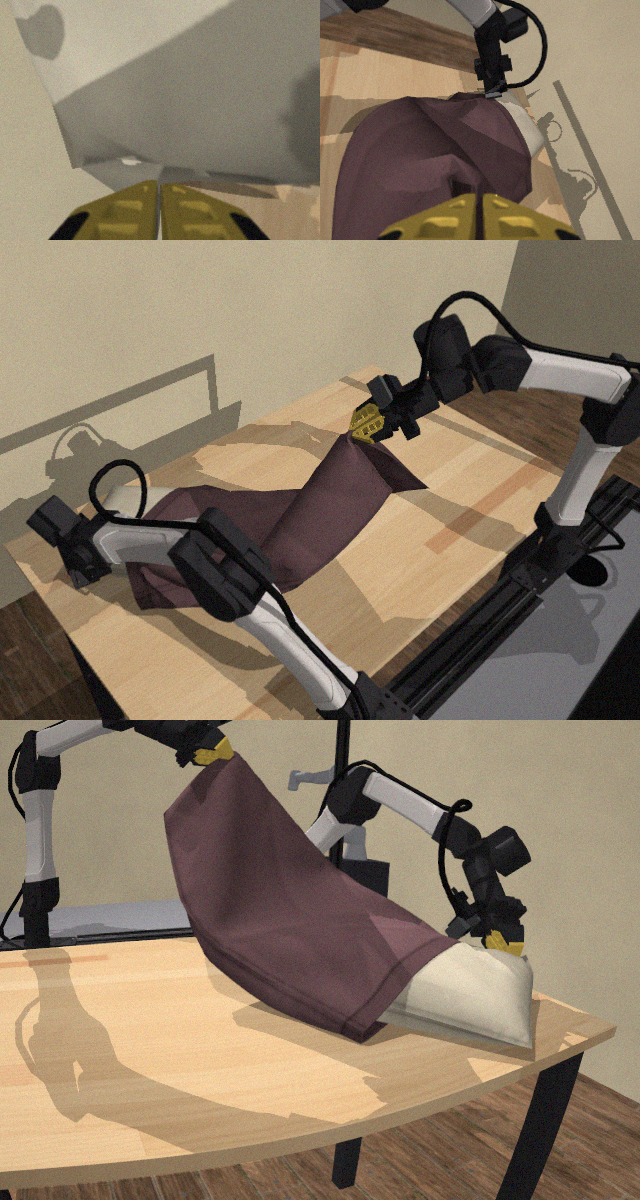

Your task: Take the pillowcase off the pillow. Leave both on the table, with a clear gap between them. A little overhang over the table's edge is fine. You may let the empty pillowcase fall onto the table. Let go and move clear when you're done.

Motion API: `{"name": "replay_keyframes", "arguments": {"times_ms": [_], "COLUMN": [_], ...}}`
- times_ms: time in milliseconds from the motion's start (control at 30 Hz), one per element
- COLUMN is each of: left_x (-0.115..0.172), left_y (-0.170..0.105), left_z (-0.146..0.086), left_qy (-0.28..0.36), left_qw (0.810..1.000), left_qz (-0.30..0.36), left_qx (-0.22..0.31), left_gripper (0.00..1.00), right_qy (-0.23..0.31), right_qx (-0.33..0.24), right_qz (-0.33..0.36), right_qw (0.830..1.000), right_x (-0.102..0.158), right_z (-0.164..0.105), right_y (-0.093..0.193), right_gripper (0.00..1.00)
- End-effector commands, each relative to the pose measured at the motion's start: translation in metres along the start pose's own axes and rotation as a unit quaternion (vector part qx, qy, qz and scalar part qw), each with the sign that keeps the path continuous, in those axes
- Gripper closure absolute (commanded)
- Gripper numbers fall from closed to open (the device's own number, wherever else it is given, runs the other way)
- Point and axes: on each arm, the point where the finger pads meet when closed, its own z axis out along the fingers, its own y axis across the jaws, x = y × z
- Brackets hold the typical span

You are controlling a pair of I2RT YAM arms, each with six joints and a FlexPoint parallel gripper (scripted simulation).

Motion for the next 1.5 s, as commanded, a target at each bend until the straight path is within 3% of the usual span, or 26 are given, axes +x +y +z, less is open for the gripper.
{"name": "replay_keyframes", "arguments": {"times_ms": [0,133,167,400,533,700,767,833,1167,1267,1467], "left_x": [0.0,0.0,0.0,0.0,0.0,0.0,0.0,0.0,0.0,0.0,0.0], "left_y": [-0.004,-0.004,-0.004,-0.004,-0.004,-0.004,-0.004,-0.004,-0.004,-0.004,-0.004], "left_z": [0.003,0.003,0.003,0.003,0.003,0.003,0.003,0.003,0.003,0.003,0.003], "left_qy": [0.001,0.001,0.001,0.001,0.001,0.001,0.001,0.001,0.001,0.001,0.001], "left_qw": [1.0,1.0,1.0,1.0,1.0,1.0,1.0,1.0,1.0,1.0,1.0], "left_qz": [0.002,0.002,0.002,0.002,0.002,0.002,0.002,0.002,0.002,0.002,0.002], "left_qx": [0.007,0.007,0.007,0.007,0.007,0.007,0.007,0.007,0.007,0.007,0.007], "left_gripper": [1.0,1.0,1.0,1.0,1.0,1.0,1.0,1.0,1.0,1.0,1.0], "right_qy": [-0.092,-0.098,-0.121,-0.149,-0.189,-0.19,-0.204,-0.233,-0.269,-0.303,-0.326], "right_qx": [0.081,0.085,0.101,0.118,0.142,0.14,0.147,0.162,0.174,0.186,0.189], "right_qz": [0.014,0.027,0.03,0.065,0.082,0.096,0.105,0.113,0.151,0.16,0.189], "right_qw": [0.992,0.991,0.987,0.98,0.968,0.967,0.962,0.952,0.935,0.921,0.907], "right_x": [-0.059,-0.061,-0.074,-0.086,-0.105,-0.105,-0.112,-0.123,-0.136,-0.148,-0.155], "right_z": [-0.027,-0.021,-0.043,-0.046,-0.077,-0.066,-0.073,-0.101,-0.111,-0.141,-0.144], "right_y": [-0.039,-0.04,-0.047,-0.055,-0.065,-0.066,-0.069,-0.075,-0.083,-0.089,-0.094], "right_gripper": [1.0,1.0,1.0,1.0,1.0,1.0,1.0,1.0,1.0,1.0,1.0]}}
